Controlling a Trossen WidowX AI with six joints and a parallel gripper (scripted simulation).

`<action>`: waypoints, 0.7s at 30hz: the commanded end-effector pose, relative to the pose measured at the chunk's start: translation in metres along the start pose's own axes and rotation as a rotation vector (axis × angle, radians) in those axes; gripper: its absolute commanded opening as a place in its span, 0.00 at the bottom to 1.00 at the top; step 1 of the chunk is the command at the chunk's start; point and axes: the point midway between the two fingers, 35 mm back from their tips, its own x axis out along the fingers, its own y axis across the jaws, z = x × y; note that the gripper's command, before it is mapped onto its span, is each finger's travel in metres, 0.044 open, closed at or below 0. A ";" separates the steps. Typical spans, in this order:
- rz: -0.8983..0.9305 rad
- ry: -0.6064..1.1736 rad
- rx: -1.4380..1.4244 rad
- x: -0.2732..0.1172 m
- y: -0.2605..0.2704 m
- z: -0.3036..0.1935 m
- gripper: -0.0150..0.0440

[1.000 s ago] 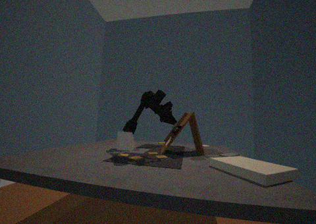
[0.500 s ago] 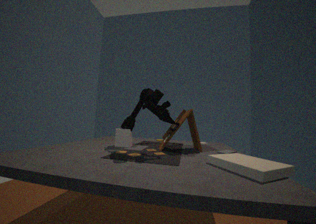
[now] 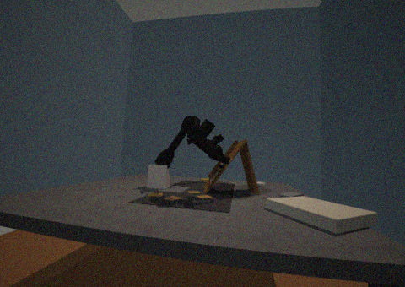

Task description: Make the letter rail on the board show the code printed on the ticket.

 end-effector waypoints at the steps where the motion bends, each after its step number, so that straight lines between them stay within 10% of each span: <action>1: -0.004 0.003 0.007 0.001 0.000 -0.002 0.25; 21: -0.003 0.003 0.008 0.001 0.004 -0.001 0.25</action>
